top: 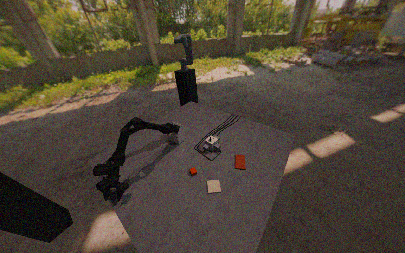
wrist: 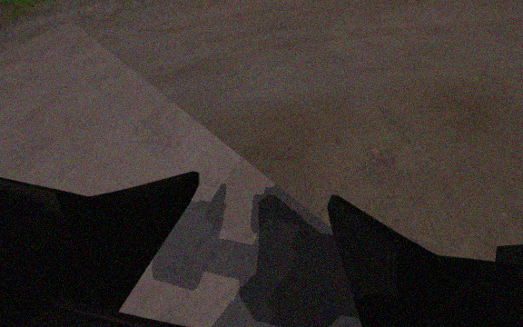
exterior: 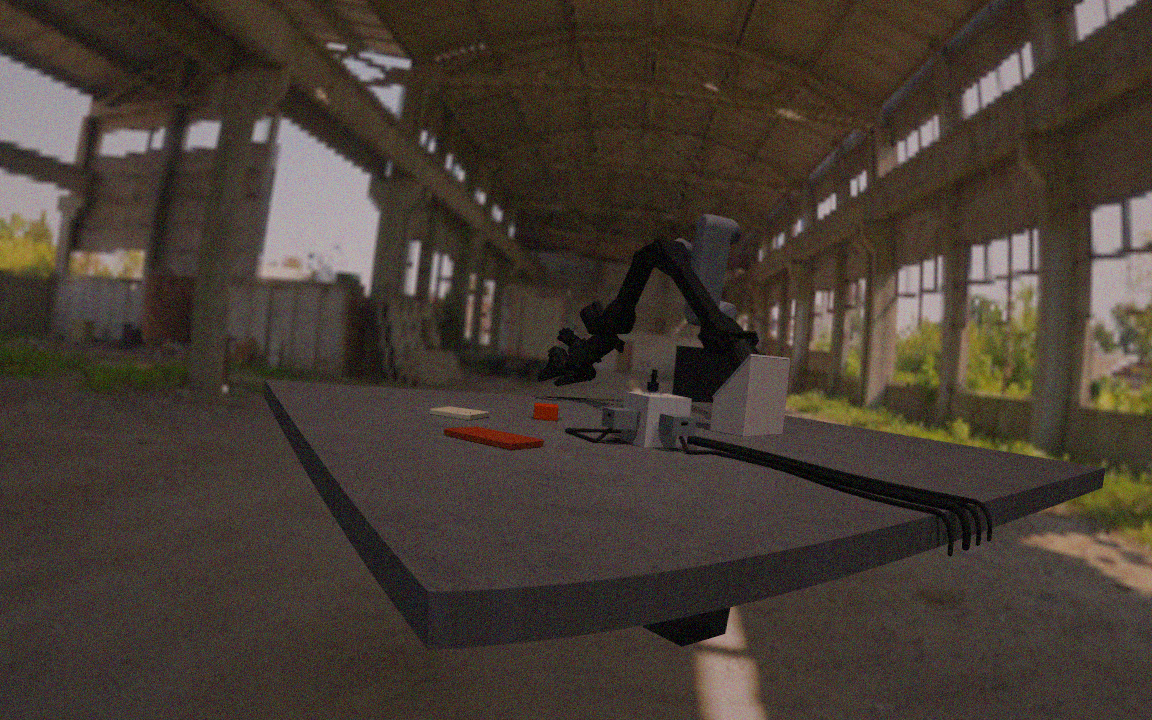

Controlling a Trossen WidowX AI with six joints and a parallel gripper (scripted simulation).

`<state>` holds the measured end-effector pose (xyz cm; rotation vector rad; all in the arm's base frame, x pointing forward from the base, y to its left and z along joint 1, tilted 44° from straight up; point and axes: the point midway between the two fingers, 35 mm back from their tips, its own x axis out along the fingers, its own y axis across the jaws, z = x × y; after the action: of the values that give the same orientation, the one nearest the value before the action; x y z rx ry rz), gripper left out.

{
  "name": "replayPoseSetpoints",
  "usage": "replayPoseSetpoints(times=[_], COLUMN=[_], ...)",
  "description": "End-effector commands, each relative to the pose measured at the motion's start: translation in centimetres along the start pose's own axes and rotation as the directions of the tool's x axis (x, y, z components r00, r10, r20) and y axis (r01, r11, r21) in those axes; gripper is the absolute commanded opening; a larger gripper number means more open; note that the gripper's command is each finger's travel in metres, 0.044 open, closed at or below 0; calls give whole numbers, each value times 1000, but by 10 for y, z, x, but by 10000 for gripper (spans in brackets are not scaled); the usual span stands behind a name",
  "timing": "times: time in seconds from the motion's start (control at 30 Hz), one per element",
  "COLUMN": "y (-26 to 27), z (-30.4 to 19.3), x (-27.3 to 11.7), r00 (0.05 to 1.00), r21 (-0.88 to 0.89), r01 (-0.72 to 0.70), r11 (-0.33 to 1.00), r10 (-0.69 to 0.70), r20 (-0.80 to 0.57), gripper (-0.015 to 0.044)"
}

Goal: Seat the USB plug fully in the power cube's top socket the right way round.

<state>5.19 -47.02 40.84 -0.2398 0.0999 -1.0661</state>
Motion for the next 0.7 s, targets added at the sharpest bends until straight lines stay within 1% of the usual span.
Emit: replayPoseSetpoints(times=[0.0,0.13,0.2,0.3,0.37,0.4,0.5,0.57,0.67], y=[69,143,178,237,270,286,326,363,405], z=[16,18,19,7,23,20,-2,-22,-46], x=[20,38,30,27,21,20,18,11,-2], r00=[994,972,957,920,881,865,825,779,718], r21=[67,120,197,356,342,377,518,621,704], r01=[-112,-235,-279,-323,-419,-429,-382,-311,-205], r11=[991,965,940,877,841,821,765,719,681], r10=[111,237,289,379,468,494,535,567,593], r20=[15,0,-23,-99,-73,-90,-181,-267,-365], gripper=[440,440,440,440,440,440,440,440,440])
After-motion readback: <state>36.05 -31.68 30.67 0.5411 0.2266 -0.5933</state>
